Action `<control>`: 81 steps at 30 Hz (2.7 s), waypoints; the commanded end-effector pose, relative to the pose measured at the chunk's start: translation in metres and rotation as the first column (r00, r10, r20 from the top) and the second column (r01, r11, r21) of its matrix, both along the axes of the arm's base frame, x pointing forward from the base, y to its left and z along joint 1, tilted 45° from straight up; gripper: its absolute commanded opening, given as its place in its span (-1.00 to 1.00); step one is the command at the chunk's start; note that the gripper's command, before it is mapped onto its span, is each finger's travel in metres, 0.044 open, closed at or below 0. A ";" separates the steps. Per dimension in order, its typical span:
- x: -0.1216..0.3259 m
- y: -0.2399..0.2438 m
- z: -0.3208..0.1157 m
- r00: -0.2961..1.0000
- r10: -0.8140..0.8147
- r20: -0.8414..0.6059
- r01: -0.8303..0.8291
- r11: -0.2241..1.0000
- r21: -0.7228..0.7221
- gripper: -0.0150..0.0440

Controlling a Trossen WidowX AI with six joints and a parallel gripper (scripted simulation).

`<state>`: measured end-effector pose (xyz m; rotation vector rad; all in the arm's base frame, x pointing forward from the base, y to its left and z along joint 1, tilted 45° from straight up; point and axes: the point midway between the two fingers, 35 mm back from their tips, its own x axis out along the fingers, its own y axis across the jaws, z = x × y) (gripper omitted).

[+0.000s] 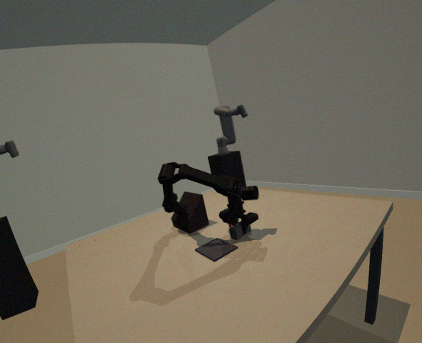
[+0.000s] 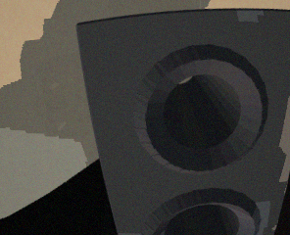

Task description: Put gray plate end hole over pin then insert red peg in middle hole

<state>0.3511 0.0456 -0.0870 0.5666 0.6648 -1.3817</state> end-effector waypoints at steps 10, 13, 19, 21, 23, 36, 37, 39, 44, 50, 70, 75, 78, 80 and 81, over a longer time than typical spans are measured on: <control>0.004 0.020 0.019 1.000 0.005 -0.002 -0.005 1.000 0.000 -0.49; 0.005 0.027 0.026 1.000 0.005 -0.002 -0.005 1.000 0.001 -0.49; 0.006 0.040 0.039 1.000 0.006 -0.003 -0.006 1.000 0.002 -0.49; 0.006 0.045 0.044 1.000 0.008 -0.004 -0.008 1.000 0.003 -0.49; 0.006 0.049 0.048 1.000 0.010 -0.005 -0.010 1.000 0.005 -0.49; 0.003 0.075 0.079 1.000 0.009 -0.006 -0.009 1.000 0.004 -0.49; 0.002 0.077 0.082 1.000 0.008 -0.006 -0.008 1.000 0.004 -0.49; 0.001 0.080 0.087 1.000 0.007 -0.005 -0.007 1.000 0.003 -0.49; -0.001 0.089 0.099 1.000 0.004 -0.004 -0.004 1.000 0.000 -0.49; 0.000 0.082 0.103 1.000 -0.013 0.013 0.013 1.000 0.004 -0.49; 0.007 0.019 0.120 0.976 -0.158 0.150 0.154 0.987 0.038 -0.49; 0.006 0.003 0.124 0.964 -0.194 0.184 0.189 0.981 0.047 -0.49; 0.005 -0.007 0.126 0.955 -0.216 0.204 0.210 0.976 0.052 -0.49; 0.004 -0.013 0.128 0.949 -0.230 0.217 0.223 0.973 0.055 -0.49; 0.004 -0.017 0.128 0.945 -0.237 0.224 0.230 0.971 0.057 -0.49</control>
